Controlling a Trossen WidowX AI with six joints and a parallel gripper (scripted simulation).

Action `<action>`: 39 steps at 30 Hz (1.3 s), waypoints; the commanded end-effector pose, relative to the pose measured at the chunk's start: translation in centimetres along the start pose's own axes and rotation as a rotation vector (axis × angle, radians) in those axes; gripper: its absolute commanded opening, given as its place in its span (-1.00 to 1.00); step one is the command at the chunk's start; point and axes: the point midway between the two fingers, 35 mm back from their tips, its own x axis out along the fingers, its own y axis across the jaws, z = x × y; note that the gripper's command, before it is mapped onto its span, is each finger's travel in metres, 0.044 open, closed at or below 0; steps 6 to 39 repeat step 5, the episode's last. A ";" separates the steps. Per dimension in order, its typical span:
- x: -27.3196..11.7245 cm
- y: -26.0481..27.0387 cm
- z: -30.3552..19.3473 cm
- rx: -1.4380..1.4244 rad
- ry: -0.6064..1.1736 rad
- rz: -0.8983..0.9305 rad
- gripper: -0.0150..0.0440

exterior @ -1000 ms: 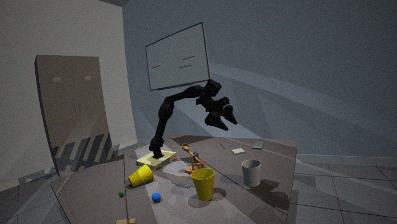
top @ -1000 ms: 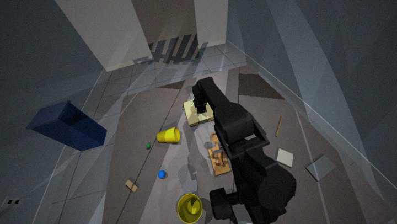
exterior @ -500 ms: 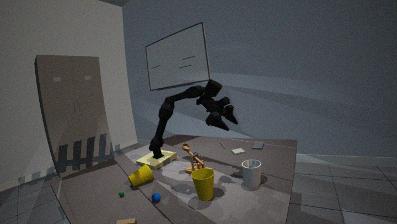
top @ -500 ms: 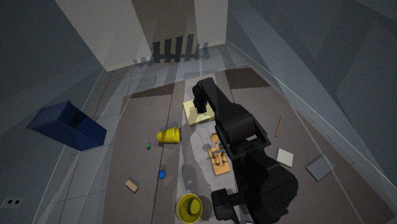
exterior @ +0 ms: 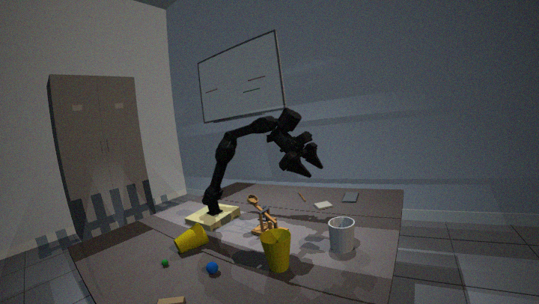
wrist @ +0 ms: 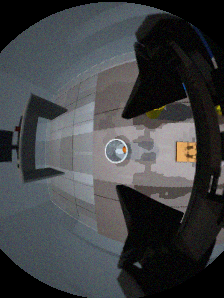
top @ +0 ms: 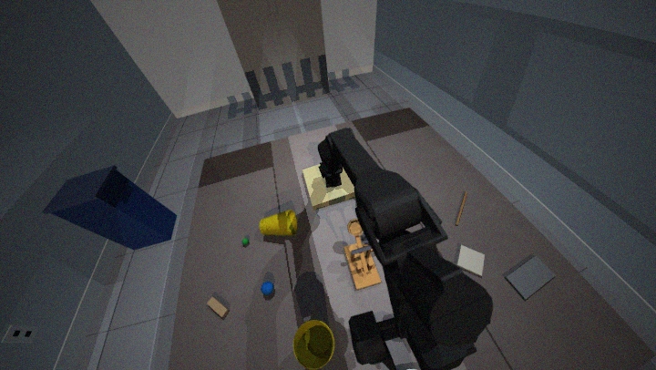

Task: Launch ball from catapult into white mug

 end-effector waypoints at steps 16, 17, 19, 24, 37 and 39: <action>0.0 0.0 0.0 0.000 0.000 0.000 1.00; 0.0 0.0 0.0 0.000 0.000 0.000 1.00; 0.0 0.0 0.0 0.000 0.000 0.000 1.00; 0.0 0.0 0.0 0.000 0.000 0.000 1.00; 0.0 0.0 0.0 0.000 0.000 0.000 1.00; 0.0 0.0 0.0 0.000 0.000 0.000 1.00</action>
